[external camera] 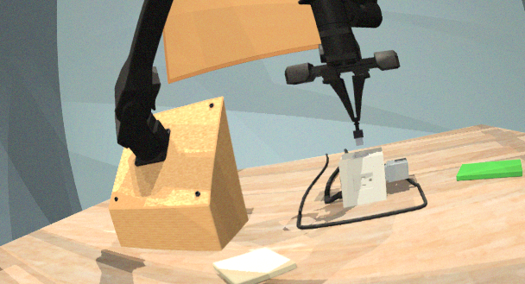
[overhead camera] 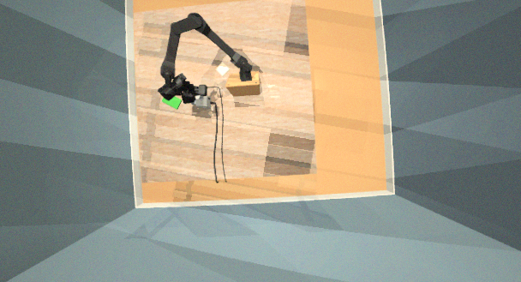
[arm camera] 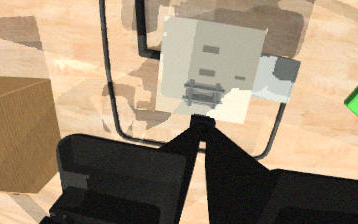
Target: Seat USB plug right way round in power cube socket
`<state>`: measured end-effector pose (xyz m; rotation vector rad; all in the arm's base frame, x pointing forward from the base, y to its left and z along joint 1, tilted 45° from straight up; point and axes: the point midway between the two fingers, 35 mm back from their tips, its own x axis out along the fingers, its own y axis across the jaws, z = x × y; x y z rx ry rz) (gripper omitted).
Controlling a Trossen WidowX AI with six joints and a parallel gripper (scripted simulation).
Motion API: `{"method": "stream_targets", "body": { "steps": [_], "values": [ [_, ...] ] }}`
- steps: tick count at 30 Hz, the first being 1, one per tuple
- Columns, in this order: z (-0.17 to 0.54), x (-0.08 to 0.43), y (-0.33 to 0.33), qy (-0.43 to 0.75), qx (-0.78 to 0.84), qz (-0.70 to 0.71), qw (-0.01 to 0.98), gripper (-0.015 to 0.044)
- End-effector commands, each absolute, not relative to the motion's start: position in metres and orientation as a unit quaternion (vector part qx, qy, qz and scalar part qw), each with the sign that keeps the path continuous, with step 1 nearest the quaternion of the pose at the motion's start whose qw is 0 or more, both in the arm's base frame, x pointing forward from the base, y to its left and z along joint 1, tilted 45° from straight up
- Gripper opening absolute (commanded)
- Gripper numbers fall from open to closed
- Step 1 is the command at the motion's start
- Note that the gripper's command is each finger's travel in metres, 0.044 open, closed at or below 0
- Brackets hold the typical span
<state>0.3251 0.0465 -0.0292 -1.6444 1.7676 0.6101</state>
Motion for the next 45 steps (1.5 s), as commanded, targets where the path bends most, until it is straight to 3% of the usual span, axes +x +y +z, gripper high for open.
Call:
{"method": "stream_targets", "body": {
  "steps": [1,45],
  "values": [
    [-0.0302,0.3247,0.0466,0.672,-0.625,0.236,0.320,0.0000],
    [-0.0359,0.3250,0.0450,0.665,-0.622,0.249,0.330,0.0000]
  ]
}}
